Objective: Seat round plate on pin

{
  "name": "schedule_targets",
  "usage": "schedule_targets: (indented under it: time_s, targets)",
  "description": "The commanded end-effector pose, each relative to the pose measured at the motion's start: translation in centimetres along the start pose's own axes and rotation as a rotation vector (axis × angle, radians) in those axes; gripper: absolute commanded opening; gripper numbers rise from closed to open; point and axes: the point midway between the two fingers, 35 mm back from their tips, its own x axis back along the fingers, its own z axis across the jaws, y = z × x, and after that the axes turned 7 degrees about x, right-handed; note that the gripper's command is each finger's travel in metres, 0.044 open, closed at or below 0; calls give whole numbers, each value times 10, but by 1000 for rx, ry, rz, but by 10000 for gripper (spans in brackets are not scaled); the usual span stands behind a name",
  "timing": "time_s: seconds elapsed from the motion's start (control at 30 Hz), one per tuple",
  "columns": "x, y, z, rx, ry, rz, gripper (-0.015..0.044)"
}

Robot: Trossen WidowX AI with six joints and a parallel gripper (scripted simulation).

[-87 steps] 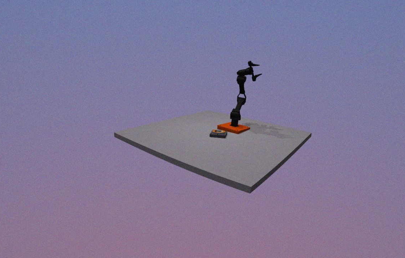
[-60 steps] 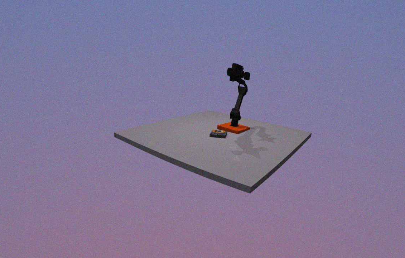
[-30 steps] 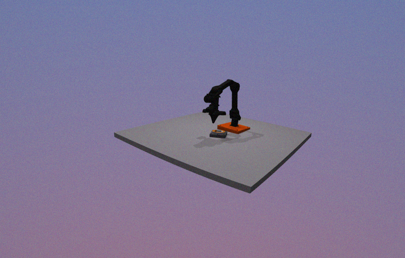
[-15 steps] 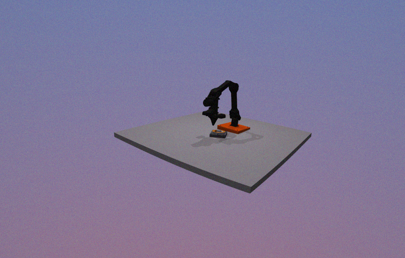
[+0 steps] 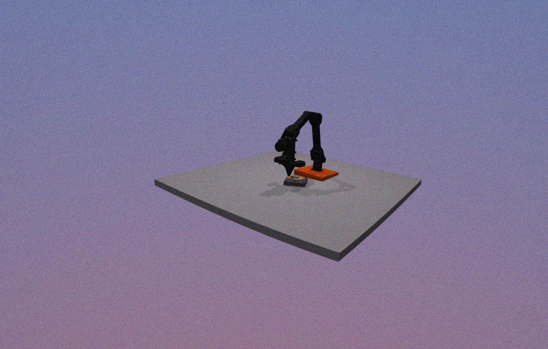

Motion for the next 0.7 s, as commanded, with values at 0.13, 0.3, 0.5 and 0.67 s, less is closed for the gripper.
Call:
schedule_targets:
  time_s: [0.13, 0.3, 0.5, 0.67]
  targets:
    - [-4, 2, 11, -2, -2, 8, 0]
    - [-4, 3, 15, -2, -2, 8, 0]
    - [-4, 3, 20, -2, -1, 8, 0]
    - [-4, 3, 22, -2, -1, 8, 0]
